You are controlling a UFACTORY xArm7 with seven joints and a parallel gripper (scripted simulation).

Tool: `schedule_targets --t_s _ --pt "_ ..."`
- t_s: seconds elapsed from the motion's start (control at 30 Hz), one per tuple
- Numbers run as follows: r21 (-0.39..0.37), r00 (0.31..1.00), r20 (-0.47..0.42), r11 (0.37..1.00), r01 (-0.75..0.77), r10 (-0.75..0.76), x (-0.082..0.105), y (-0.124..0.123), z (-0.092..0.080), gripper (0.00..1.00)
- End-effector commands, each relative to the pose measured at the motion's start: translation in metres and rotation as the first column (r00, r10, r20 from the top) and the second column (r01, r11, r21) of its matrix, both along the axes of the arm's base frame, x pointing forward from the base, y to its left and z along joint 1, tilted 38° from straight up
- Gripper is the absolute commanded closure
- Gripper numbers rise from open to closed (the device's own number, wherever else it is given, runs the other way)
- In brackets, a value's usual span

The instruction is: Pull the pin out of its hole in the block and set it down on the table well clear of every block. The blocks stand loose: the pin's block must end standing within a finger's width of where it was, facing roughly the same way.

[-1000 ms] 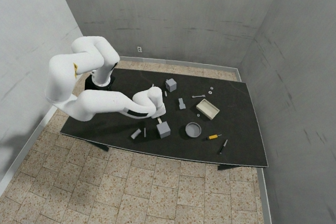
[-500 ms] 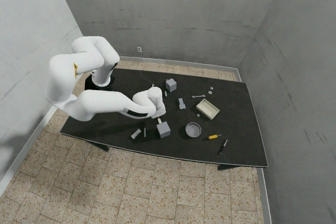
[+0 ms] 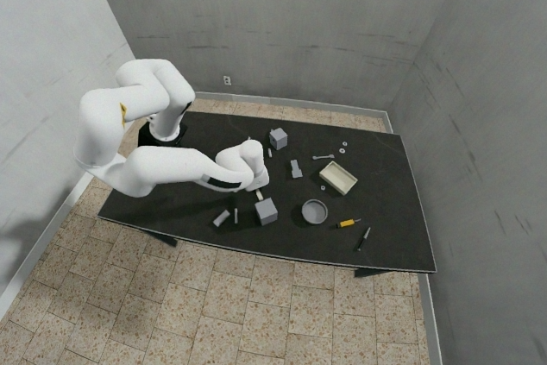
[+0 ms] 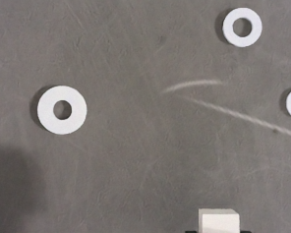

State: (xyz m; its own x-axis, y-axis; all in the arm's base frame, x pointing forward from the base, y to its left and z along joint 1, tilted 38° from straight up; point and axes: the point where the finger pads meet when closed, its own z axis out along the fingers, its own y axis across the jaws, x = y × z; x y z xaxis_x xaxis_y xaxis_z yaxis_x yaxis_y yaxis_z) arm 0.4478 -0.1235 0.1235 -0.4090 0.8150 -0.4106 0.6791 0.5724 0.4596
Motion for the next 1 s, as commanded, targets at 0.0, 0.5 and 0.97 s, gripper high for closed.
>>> schedule_targets --t_s 0.0,0.5,0.97 --pt "-0.001 1.000 0.003 1.000 0.000 0.000 0.0001 0.0004 0.0008 1.00" --pt "0.000 1.000 -0.001 1.000 -0.001 0.001 0.0004 -0.0014 0.0008 1.00" --pt "-0.001 1.000 0.002 1.000 0.000 0.000 -0.0024 0.0060 -0.0025 1.00"
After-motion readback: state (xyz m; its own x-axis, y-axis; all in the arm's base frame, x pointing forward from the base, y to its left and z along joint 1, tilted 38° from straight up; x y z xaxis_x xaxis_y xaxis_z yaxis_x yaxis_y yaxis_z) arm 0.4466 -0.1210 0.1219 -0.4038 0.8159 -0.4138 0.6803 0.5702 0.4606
